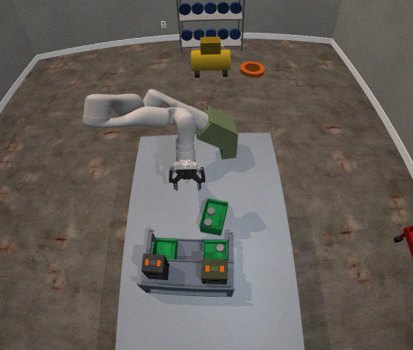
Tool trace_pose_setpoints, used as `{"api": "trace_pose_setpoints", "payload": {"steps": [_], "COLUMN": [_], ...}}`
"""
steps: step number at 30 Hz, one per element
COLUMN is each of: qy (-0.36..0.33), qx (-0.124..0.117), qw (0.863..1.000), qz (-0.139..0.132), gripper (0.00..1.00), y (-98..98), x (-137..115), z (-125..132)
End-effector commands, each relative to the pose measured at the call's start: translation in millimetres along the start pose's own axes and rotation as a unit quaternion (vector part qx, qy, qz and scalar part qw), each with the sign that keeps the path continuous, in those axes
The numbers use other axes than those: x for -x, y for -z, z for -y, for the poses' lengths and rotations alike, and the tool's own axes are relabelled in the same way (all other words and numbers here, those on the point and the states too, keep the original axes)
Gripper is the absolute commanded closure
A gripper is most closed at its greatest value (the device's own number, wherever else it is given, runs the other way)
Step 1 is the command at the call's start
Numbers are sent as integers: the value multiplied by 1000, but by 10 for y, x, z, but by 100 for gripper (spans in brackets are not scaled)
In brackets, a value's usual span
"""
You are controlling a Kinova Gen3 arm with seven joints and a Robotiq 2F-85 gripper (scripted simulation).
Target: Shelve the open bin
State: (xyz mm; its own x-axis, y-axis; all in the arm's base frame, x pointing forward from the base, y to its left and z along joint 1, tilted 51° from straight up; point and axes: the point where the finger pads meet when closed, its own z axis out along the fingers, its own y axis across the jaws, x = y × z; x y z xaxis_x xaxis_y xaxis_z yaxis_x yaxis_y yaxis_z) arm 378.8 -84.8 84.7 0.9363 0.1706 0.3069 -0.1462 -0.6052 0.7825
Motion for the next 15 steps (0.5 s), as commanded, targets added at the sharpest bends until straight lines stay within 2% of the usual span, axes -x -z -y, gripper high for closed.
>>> {"api": "trace_pose_setpoints", "payload": {"steps": [1,3,15], "qy": [-41,-71,-71], "qx": [4,7,7], "qw": [997,992,992], "qz": [60,103,103], "gripper": [0,0,0], "y": [188,316,316], "x": [-68,-113,-113], "z": [4,2,2]}}
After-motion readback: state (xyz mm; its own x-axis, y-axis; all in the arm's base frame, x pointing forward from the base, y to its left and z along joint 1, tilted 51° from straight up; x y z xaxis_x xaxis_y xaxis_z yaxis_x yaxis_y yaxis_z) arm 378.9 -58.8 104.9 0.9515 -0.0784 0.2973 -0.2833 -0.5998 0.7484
